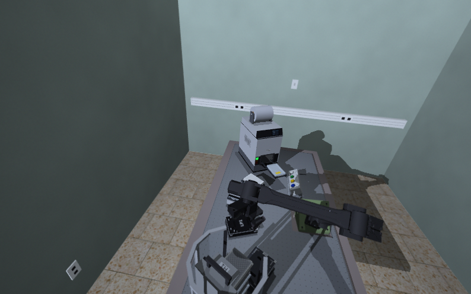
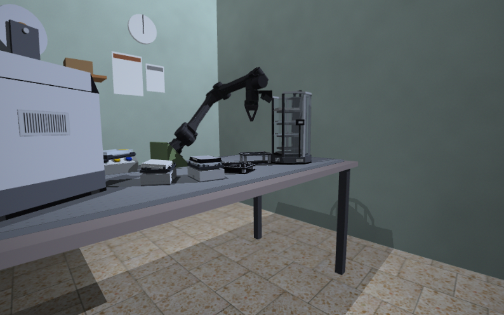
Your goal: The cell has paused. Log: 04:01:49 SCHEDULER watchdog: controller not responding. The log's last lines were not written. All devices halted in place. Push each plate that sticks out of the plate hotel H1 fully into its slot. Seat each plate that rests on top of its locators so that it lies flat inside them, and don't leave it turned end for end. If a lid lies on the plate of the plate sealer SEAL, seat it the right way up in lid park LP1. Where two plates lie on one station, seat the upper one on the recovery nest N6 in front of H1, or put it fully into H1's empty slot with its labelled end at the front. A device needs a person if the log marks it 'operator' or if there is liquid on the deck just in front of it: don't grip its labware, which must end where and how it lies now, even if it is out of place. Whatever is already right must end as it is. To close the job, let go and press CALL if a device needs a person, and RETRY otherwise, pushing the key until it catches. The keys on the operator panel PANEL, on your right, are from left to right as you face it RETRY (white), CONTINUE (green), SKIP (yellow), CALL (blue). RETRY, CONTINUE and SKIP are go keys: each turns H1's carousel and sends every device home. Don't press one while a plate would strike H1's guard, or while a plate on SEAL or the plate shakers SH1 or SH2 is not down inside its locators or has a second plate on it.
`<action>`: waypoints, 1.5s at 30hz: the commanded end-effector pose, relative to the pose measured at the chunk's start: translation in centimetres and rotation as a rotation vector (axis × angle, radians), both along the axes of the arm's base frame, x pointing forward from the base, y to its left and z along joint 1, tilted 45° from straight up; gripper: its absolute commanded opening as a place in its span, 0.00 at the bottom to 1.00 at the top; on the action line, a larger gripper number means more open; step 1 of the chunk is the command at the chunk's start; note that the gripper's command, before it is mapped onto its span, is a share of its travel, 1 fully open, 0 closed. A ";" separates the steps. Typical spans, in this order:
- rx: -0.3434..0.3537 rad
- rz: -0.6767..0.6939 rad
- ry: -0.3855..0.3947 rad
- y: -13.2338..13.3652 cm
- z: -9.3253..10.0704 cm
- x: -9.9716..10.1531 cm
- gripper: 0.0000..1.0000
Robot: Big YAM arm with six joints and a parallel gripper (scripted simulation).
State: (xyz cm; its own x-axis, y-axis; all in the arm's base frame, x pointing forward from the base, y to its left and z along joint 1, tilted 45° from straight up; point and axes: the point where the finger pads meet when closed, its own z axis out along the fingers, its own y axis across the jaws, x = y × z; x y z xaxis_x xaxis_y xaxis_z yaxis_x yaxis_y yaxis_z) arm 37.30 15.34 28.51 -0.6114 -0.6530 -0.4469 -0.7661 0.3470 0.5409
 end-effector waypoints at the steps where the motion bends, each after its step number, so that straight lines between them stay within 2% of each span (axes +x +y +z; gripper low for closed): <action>1: 0.017 0.075 -0.048 1.4 1.1 -1.6 1.00; 6: 0.016 0.073 -0.056 1.8 1.6 -2.2 1.00; 8: 0.013 0.059 -0.034 2.0 2.0 -2.8 1.00; 34: 0.015 0.059 -0.042 5.0 6.5 -8.3 1.00; 37: 0.078 0.004 -0.080 4.1 6.5 -7.4 1.00; 39: 0.078 0.004 -0.080 4.1 6.5 -7.4 1.00; 45: 0.199 -0.042 -0.132 4.2 6.4 -7.4 1.00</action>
